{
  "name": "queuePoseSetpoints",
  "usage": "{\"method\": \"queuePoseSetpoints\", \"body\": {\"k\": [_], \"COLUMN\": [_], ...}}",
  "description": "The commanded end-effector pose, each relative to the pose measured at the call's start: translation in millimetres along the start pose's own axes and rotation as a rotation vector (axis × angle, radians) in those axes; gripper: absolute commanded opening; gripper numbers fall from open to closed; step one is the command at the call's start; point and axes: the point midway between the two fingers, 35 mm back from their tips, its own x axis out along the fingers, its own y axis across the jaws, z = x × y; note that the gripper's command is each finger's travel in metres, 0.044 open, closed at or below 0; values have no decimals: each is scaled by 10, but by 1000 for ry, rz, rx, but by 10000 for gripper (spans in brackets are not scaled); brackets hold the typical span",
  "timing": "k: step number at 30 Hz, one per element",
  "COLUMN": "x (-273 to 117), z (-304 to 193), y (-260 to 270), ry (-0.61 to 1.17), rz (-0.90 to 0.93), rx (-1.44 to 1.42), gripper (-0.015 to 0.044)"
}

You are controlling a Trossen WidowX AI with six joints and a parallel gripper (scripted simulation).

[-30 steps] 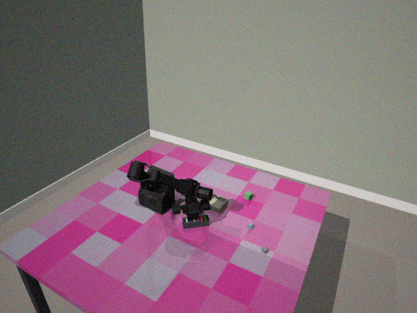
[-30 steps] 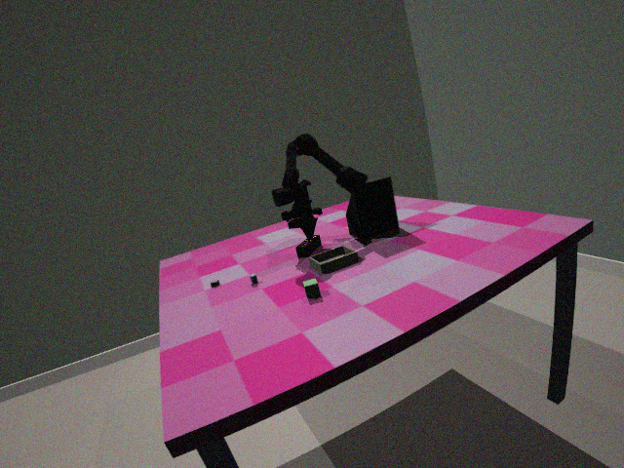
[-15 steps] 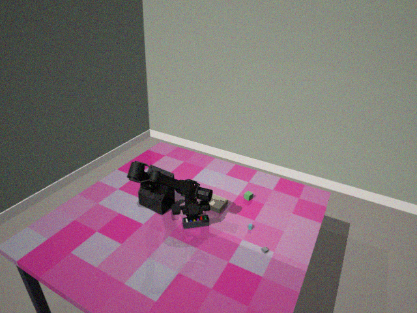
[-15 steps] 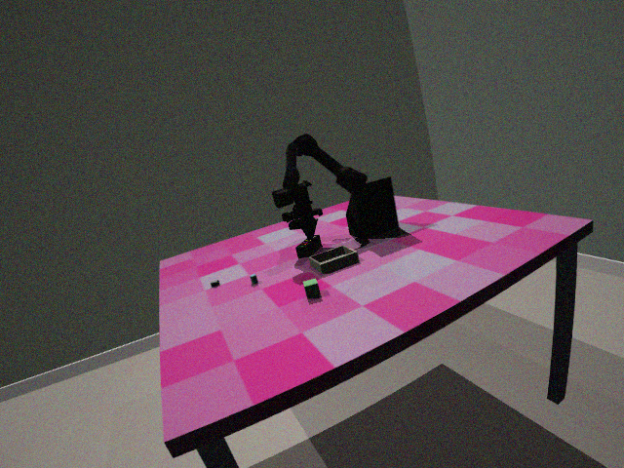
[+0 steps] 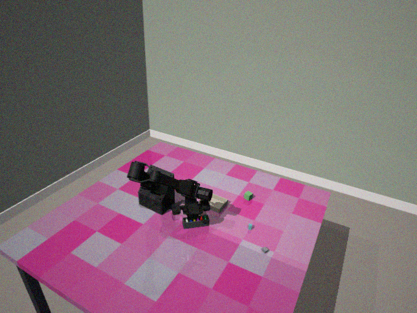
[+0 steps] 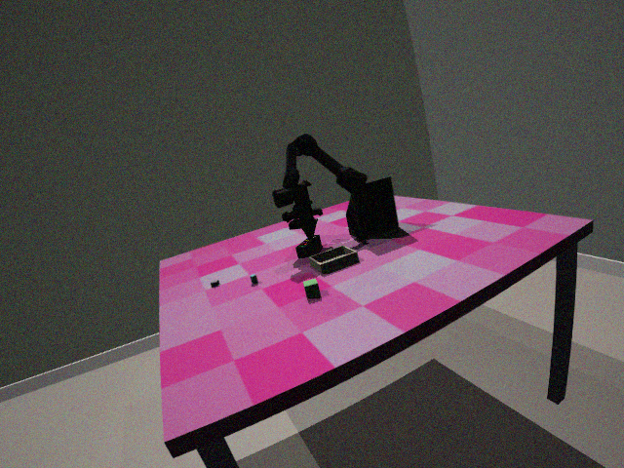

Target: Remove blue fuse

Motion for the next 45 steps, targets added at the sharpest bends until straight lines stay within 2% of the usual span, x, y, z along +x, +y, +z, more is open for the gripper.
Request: {"method": "queuePoseSetpoints", "body": {"k": [1, 45], "x": [-20, -231], "z": [2, 4], "y": [1, 8], "ry": [1, 0], "rz": [0, -1], "rx": [3, 0], "gripper": [0, 0]}}
